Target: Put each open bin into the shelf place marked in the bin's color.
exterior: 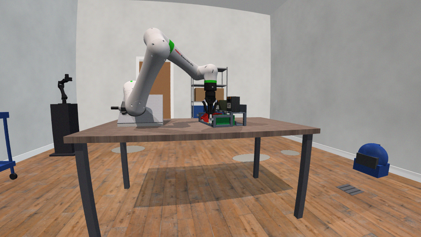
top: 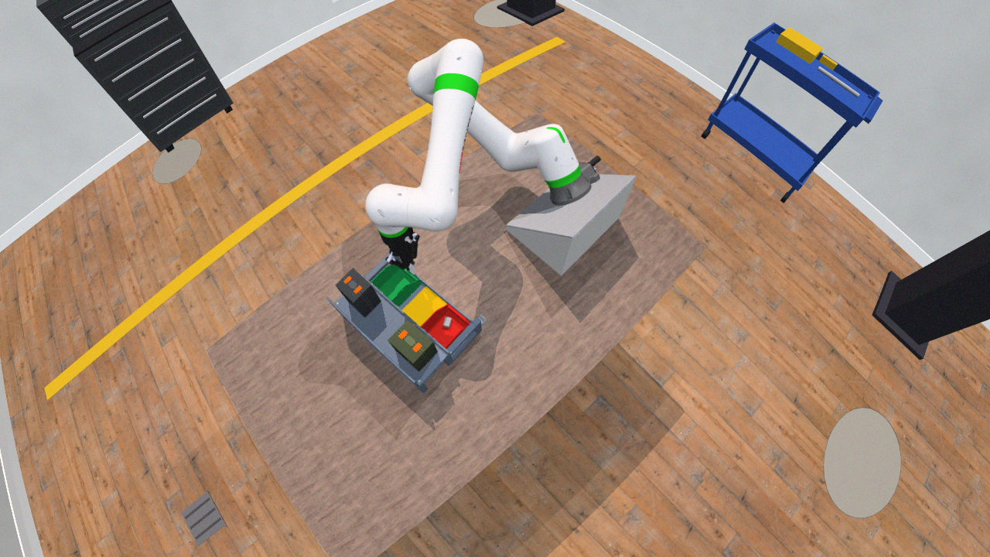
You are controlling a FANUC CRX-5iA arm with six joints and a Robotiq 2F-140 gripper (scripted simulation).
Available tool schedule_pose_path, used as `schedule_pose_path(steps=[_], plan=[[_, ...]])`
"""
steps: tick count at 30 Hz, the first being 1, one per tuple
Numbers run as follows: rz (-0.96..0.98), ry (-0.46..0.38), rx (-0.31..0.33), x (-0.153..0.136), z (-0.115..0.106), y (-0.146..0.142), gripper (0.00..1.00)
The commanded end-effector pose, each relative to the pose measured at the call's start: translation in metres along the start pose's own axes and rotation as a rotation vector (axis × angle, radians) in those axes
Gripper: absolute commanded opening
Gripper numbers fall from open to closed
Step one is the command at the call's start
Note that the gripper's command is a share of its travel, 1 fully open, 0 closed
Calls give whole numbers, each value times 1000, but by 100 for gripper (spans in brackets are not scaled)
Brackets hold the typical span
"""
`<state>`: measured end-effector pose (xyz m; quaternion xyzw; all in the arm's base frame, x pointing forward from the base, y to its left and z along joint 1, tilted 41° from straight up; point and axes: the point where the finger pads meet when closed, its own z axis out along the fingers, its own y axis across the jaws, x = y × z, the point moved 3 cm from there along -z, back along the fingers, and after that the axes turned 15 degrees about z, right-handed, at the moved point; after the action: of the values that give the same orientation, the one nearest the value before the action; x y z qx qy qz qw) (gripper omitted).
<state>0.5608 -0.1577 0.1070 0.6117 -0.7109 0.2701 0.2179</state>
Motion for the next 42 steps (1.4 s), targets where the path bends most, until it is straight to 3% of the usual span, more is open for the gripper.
schedule_pose_path(steps=[1,26,42], plan=[[0,0,1,0,0,0,0],[0,0,1,0,-1,0,0],[0,0,1,4,-15,14,0]])
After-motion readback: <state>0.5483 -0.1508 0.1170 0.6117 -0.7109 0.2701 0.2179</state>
